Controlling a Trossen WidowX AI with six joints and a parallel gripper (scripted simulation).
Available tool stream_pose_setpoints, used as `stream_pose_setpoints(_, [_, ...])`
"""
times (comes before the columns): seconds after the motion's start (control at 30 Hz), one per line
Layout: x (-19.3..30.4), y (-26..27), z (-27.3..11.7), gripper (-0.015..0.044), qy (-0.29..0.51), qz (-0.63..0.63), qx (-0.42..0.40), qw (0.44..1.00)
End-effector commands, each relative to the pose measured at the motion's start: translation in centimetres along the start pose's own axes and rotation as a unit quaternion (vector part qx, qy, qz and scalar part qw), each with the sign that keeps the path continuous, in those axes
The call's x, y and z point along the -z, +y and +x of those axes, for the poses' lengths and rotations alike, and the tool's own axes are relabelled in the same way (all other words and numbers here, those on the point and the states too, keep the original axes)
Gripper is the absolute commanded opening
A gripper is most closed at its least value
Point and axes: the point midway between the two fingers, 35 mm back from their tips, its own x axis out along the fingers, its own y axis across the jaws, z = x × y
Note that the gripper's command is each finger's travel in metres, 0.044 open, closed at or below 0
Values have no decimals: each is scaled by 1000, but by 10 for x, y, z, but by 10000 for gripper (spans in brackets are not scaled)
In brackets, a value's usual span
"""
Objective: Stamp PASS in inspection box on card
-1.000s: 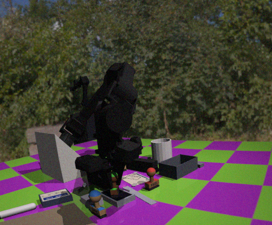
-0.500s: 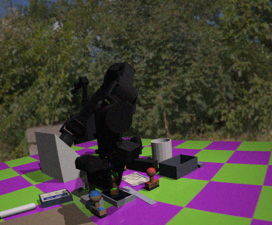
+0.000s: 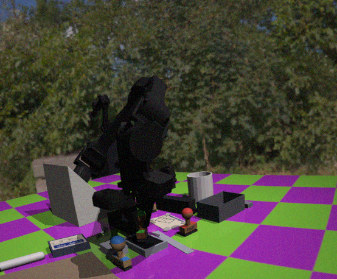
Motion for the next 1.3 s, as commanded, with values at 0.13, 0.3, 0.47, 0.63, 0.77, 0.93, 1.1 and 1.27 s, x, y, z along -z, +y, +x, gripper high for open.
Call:
stream_pose_setpoints(0.13, [-1,-1,-11,0,0,-3,2,1000])
stream_pose_setpoints(0.3, [-1,-1,-19,0,0,-3,2,1000])
stream_pose_setpoints(0.47, [-1,-1,-27,0,0,-3,3,1000])
stream_pose_setpoints(0.63, [-1,-1,-36,0,0,-3,3,1000])
stream_pose_setpoints(0.77, [-1,-1,-42,0,0,-3,3,1000])
stream_pose_setpoints(0.93, [0,-1,-49,0,0,-3,2,1000])
stream_pose_setpoints(1.1, [3,16,-51,0,-1,-54,3,999])
stream_pose_setpoints(1.27, [9,41,-53,0,-1,-127,4,992])
